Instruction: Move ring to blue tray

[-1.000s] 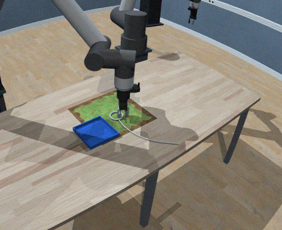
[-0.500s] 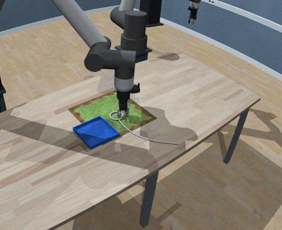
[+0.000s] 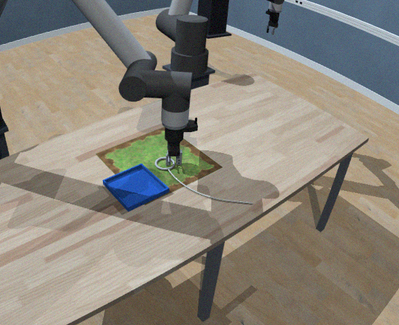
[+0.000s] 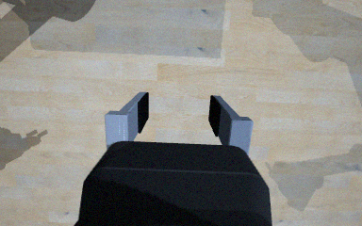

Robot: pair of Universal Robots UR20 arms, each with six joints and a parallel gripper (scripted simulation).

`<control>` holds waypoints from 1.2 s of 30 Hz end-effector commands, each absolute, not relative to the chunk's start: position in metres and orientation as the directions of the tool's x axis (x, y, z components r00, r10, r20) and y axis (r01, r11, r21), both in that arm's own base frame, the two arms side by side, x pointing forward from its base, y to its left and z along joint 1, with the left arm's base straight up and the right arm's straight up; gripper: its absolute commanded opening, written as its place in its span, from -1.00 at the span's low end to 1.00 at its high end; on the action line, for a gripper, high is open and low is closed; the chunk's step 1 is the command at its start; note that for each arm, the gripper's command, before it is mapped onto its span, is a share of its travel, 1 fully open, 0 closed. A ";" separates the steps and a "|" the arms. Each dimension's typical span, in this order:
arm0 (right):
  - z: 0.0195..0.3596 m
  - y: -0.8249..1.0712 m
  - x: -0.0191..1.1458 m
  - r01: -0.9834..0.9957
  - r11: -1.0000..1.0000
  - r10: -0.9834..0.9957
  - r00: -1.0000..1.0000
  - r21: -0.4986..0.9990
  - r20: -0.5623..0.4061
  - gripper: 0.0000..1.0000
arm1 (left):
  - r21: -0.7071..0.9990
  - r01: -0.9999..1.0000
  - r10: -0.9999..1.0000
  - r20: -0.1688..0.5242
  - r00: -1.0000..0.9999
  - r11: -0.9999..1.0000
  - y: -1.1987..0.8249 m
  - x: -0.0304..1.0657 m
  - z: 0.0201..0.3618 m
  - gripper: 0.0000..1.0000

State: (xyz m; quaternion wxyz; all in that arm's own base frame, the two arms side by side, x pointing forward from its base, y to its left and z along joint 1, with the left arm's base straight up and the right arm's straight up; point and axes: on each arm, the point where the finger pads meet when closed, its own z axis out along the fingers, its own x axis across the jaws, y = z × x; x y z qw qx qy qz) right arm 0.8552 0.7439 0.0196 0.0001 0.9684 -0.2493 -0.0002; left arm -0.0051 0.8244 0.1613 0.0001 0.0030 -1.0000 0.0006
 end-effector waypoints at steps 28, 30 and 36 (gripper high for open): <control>0.026 0.731 0.849 -0.483 -0.876 -0.483 0.876 -0.001 0.000 -1.00 | 0.000 -0.006 -0.006 0.000 -1.000 1.000 0.825 -0.005 0.162 1.00; 0.028 0.731 0.849 -0.483 -0.876 -0.483 0.876 -0.001 0.000 -1.00 | 0.000 -0.006 -0.006 0.000 -1.000 1.000 0.825 -0.005 0.162 1.00; 0.055 0.731 0.849 -0.483 -0.876 -0.483 0.876 -0.001 0.000 -1.00 | 0.000 -0.006 -0.006 0.000 -1.000 1.000 0.825 -0.005 0.162 1.00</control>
